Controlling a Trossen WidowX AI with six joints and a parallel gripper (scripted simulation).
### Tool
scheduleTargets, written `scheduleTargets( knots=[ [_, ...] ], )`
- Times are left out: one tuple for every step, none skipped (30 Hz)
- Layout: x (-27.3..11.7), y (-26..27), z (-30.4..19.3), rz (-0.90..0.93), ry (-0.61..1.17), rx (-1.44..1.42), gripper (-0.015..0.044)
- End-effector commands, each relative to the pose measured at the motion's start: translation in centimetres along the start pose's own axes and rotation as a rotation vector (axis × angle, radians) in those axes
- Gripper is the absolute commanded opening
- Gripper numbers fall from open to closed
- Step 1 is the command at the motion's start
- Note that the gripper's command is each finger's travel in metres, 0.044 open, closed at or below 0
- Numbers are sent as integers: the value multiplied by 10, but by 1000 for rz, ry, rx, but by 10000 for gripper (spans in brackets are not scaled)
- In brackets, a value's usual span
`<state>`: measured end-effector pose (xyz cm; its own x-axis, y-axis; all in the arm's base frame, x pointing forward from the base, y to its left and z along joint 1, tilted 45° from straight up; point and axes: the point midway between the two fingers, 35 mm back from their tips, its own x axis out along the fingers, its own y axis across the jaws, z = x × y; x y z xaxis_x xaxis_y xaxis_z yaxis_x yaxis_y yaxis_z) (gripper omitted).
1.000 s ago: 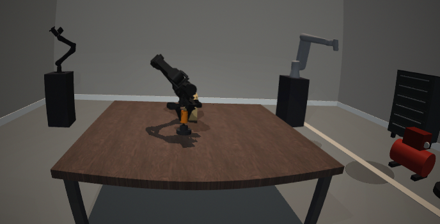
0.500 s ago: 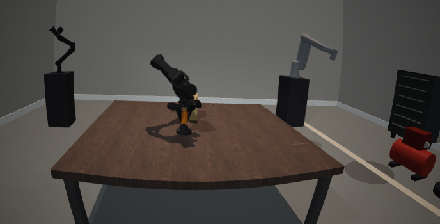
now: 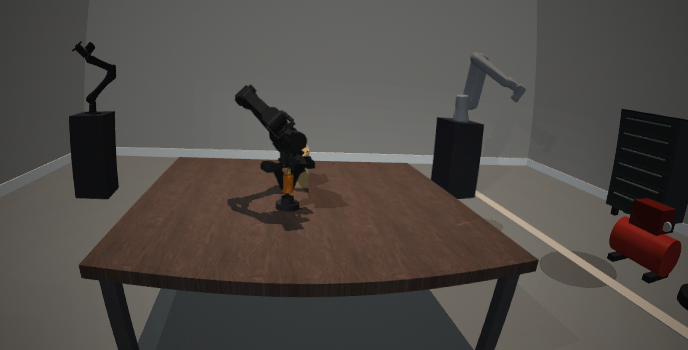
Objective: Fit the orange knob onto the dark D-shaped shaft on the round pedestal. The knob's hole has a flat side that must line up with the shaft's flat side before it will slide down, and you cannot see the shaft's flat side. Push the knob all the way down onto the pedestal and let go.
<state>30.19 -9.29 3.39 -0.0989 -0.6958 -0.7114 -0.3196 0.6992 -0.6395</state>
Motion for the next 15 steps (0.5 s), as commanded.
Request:
scheduleTargets(
  knots=[
    [-3, 0, 0, -3, -3, -1, 0],
    [-4, 0, 0, -3, -3, -1, 0],
    [-4, 1, 0, -3, -3, -1, 0],
    [-5, 1, 0, -3, -3, -1, 0],
    [-5, 1, 0, -3, -3, -9, 0],
    [-5, 1, 0, -3, -3, -26, 0],
    [-5, 2, 0, -3, -3, -54, 0],
    [-5, 2, 0, -3, -3, -86, 0],
    [-5, 2, 0, -3, -3, -124, 0],
    [-5, 3, 1, -3, -2, -168, 0],
    [-4, 3, 1, -3, -2, -199, 0],
    [-4, 3, 1, -3, -2, -210, 0],
    [-4, 3, 1, -3, -2, -210, 0],
    [-3, 3, 1, -3, -2, -210, 0],
    [-3, 3, 1, -3, -2, -210, 0]
  ],
)
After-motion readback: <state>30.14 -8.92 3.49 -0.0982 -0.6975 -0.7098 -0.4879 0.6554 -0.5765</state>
